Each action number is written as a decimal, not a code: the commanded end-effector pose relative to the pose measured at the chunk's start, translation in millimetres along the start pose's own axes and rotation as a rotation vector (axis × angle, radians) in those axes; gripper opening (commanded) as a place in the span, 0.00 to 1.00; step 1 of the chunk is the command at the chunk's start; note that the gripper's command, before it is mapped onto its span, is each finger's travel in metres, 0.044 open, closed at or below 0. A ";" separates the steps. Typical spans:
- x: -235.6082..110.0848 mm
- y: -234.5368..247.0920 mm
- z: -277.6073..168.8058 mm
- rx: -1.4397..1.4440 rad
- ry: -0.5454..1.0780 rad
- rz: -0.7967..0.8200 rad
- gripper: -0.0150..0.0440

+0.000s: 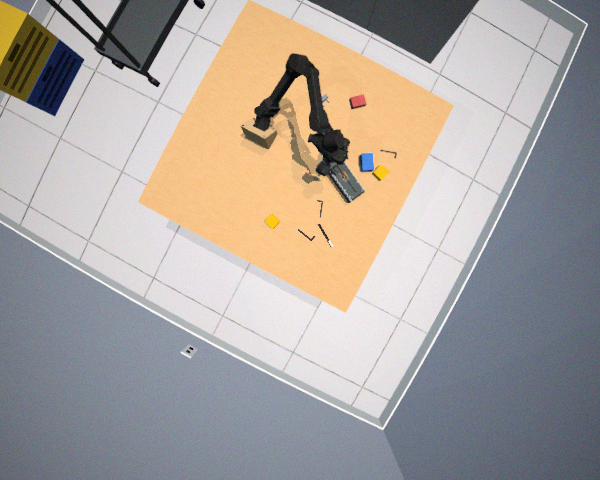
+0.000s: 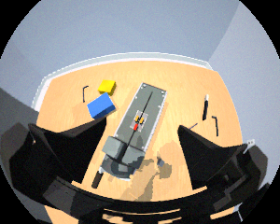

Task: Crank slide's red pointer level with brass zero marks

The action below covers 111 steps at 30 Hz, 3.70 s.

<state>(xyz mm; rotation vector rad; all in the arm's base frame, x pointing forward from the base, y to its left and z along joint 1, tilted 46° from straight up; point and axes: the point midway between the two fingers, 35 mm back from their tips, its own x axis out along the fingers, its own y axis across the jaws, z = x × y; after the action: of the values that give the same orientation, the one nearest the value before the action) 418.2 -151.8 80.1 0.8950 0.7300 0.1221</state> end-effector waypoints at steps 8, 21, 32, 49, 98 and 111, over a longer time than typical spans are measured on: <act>40.2 -2.8 -40.5 0.003 0.015 0.010 1.00; 40.2 -2.8 -40.5 0.003 0.015 0.010 1.00; 12.6 -0.9 -10.7 -0.001 0.015 0.009 1.00; -27.6 49.3 -26.2 0.082 0.019 -0.105 1.00; -17.5 91.2 -136.4 0.192 -0.011 -0.262 1.00; -2.4 90.3 -151.6 0.192 -0.011 -0.262 1.00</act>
<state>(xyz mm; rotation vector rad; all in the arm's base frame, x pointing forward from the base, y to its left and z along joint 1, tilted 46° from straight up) 341.4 2.0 95.6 0.9705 0.8364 -0.1802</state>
